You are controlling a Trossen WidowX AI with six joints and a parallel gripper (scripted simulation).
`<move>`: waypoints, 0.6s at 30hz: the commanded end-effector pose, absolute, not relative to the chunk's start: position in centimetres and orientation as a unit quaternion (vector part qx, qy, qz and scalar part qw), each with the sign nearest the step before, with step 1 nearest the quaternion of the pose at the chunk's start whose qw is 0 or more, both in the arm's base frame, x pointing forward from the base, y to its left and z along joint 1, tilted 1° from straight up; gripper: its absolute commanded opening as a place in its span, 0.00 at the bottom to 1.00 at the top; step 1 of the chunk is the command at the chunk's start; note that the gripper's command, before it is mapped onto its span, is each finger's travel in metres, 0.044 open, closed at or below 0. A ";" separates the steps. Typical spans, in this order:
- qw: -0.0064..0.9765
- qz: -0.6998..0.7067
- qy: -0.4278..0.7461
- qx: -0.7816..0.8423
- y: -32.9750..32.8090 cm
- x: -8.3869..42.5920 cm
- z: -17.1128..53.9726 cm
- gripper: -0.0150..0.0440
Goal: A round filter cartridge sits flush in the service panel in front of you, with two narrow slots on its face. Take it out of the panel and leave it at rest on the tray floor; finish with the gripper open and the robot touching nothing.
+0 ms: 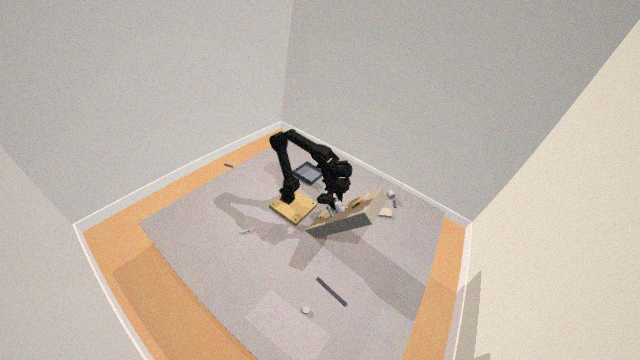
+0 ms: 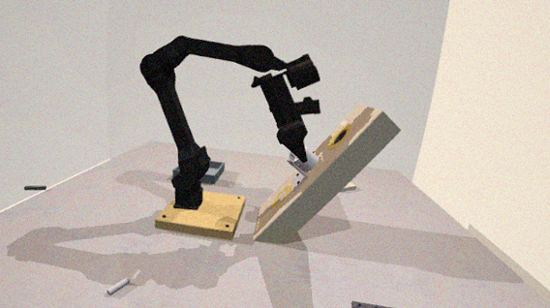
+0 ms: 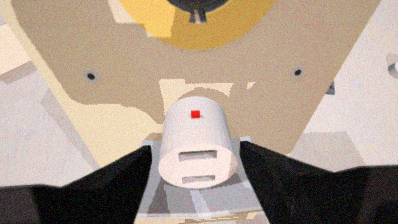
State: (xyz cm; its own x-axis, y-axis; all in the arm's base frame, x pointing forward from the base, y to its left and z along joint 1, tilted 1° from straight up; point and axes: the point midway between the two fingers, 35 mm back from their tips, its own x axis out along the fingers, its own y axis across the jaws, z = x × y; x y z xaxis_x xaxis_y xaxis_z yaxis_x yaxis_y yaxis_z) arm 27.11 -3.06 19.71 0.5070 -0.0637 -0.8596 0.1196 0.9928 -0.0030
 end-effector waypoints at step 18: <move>0.868 -0.053 0.493 0.028 -3.2 28.1 21.2 0.25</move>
